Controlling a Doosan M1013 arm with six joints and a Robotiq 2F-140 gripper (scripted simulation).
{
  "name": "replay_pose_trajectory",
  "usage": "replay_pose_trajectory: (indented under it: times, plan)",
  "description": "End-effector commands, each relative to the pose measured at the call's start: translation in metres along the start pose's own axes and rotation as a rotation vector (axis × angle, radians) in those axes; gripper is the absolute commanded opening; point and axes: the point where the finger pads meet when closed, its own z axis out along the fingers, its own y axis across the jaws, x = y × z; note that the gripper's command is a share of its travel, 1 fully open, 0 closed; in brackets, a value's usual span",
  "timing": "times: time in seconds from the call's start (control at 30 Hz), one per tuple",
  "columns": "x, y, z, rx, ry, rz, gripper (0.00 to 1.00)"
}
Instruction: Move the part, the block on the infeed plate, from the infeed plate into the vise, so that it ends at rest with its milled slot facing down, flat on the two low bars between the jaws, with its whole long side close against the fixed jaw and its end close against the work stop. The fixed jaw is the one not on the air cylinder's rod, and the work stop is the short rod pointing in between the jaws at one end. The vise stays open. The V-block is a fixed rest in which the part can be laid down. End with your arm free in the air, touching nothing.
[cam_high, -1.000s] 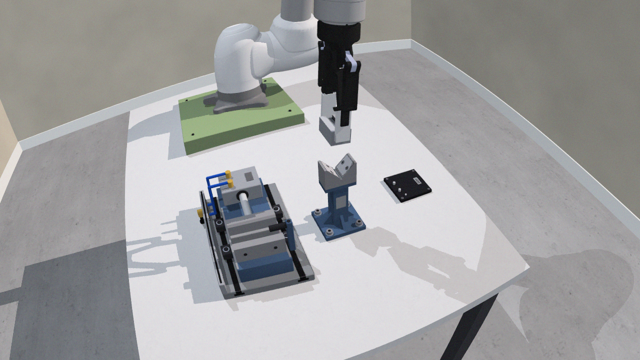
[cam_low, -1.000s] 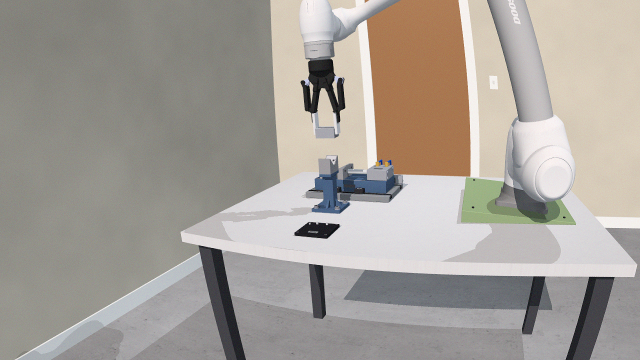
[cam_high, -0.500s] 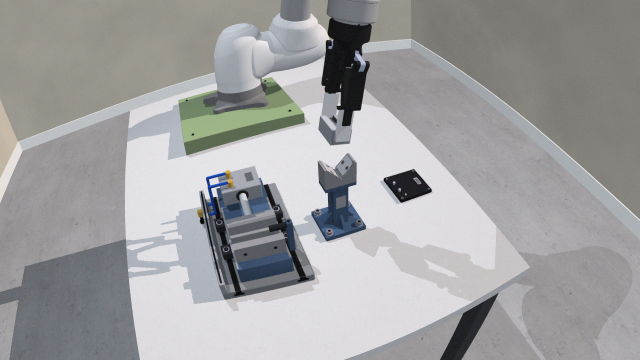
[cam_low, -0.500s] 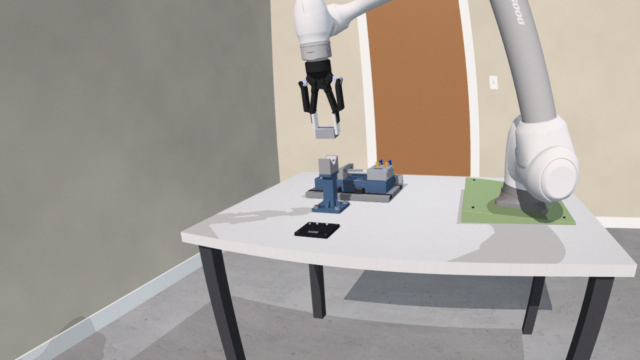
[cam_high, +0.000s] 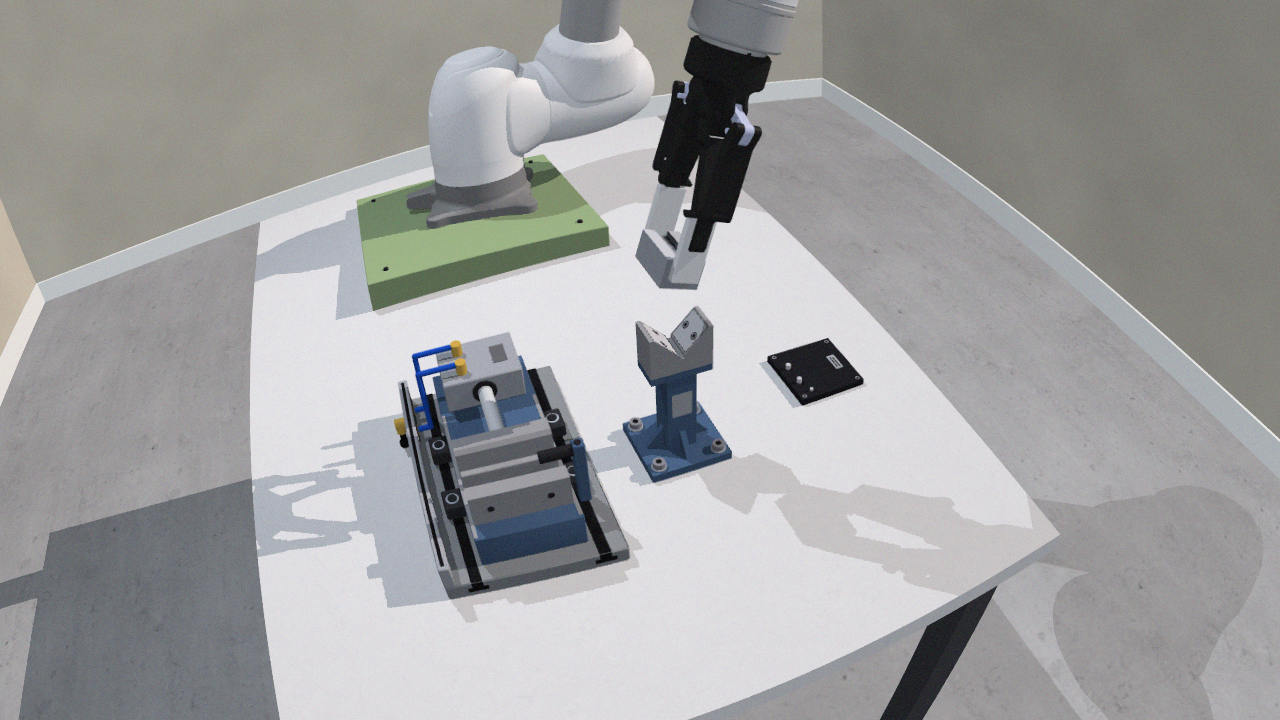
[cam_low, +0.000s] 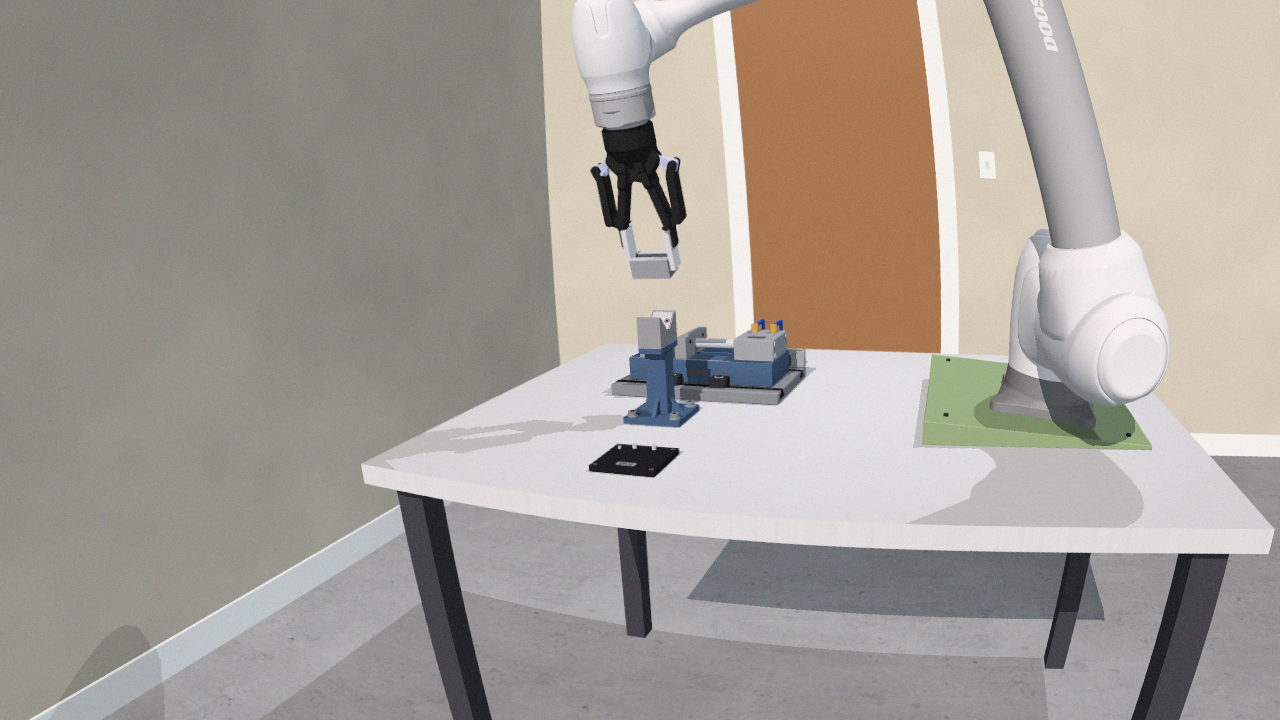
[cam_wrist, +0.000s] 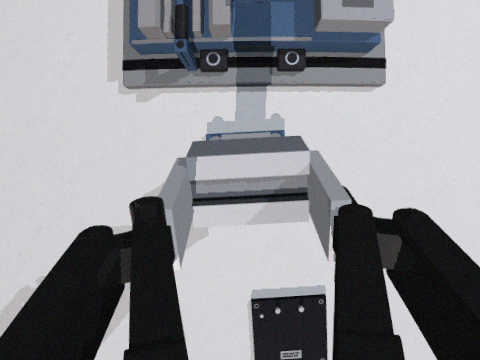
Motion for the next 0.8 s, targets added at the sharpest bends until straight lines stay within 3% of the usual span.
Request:
replay_pose_trajectory:
  times: [0.0,0.77]
  plan:
    - [-0.0011,0.0002,0.0001,-0.001,0.048,0.001,0.00]
    - [-0.0074,0.0002,0.0012,-0.001,0.294,0.001,0.00]
